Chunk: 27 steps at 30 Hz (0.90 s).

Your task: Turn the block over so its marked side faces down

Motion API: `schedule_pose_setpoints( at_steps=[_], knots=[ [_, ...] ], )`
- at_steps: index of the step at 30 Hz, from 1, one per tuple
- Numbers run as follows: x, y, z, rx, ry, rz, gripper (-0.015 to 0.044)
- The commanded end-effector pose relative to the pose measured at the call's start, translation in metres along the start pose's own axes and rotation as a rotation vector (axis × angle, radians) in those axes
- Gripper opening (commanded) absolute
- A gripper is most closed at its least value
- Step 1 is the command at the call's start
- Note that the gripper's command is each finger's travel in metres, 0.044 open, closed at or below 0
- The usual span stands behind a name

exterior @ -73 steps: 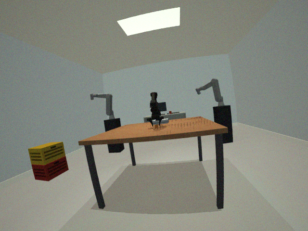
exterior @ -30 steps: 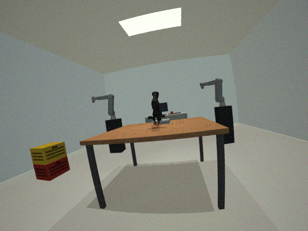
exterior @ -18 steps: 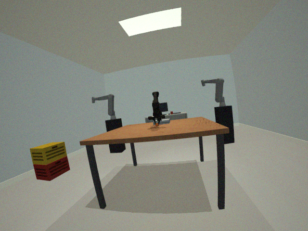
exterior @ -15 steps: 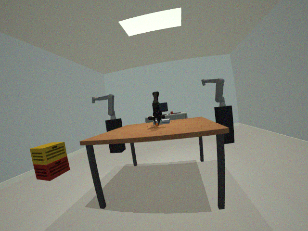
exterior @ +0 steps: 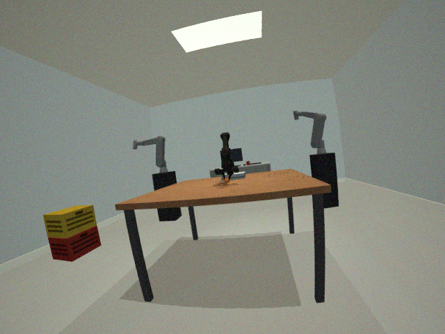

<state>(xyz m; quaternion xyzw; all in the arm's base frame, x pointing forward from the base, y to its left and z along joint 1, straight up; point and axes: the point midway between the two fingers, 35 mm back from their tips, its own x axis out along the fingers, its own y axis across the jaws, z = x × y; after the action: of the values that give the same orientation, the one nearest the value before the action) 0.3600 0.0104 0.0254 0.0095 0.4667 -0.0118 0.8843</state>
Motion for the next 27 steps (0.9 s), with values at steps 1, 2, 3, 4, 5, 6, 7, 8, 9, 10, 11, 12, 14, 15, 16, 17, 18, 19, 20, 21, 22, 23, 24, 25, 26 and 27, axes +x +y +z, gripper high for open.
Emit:
schedule_pose_setpoints(
  at_steps=[1, 2, 3, 4, 5, 6, 7, 8, 9, 10, 11, 12, 14, 15, 16, 17, 18, 19, 20, 21, 22, 23, 24, 25, 26, 27],
  knots=[
    [0.009, 0.000, -0.005, 0.004, -0.035, -0.004, 0.0000],
    [0.011, 0.000, -0.005, 0.003, -0.049, -0.004, 0.0000],
    [0.014, 0.000, -0.005, 0.003, -0.064, -0.004, 0.0000],
    [0.016, 0.000, -0.006, 0.003, -0.078, -0.004, 0.0000],
    [0.017, 0.000, -0.006, 0.003, -0.093, -0.004, 0.0000],
    [0.019, 0.000, -0.007, 0.002, -0.107, -0.004, 0.0000],
    [0.021, 0.000, -0.007, 0.002, -0.122, -0.004, 0.0000],
    [0.022, 0.000, -0.007, 0.002, -0.136, -0.004, 0.0000],
    [0.024, 0.000, -0.008, 0.002, -0.150, -0.004, 0.0000],
    [0.025, 0.000, -0.008, 0.002, -0.165, -0.005, 0.0000],
    [0.026, 0.000, -0.009, 0.002, -0.179, -0.005, 0.0000],
    [0.027, 0.000, -0.009, 0.001, -0.193, -0.005, 0.0000],
    [0.028, 0.000, -0.011, 0.001, -0.222, -0.005, 0.0000],
    [0.029, 0.000, -0.011, 0.001, -0.237, -0.005, 0.0000],
    [0.029, 0.000, -0.012, 0.001, -0.251, -0.005, 0.0000],
    [0.029, 0.000, -0.013, 0.001, -0.265, -0.005, 0.0000],
    [0.030, 0.000, -0.013, 0.001, -0.280, -0.005, 0.0000],
    [0.030, 0.000, -0.014, 0.002, -0.294, -0.005, 0.0000],
    [0.029, 0.000, -0.015, 0.002, -0.308, -0.005, 0.0000],
    [0.029, 0.000, -0.015, 0.002, -0.322, -0.005, 0.0000],
    [0.029, 0.000, -0.016, 0.002, -0.337, -0.005, 0.0000],
    [0.028, 0.000, -0.017, 0.002, -0.351, -0.005, 0.0000],
    [0.027, 0.000, -0.017, 0.002, -0.365, -0.005, 0.0000],
    [0.027, 0.000, -0.018, 0.003, -0.380, -0.005, 0.0000],
    [0.026, 0.000, -0.019, 0.003, -0.394, -0.005, 0.0000],
    [0.025, 0.000, -0.020, 0.003, -0.408, -0.005, 0.0000]
  ],
)
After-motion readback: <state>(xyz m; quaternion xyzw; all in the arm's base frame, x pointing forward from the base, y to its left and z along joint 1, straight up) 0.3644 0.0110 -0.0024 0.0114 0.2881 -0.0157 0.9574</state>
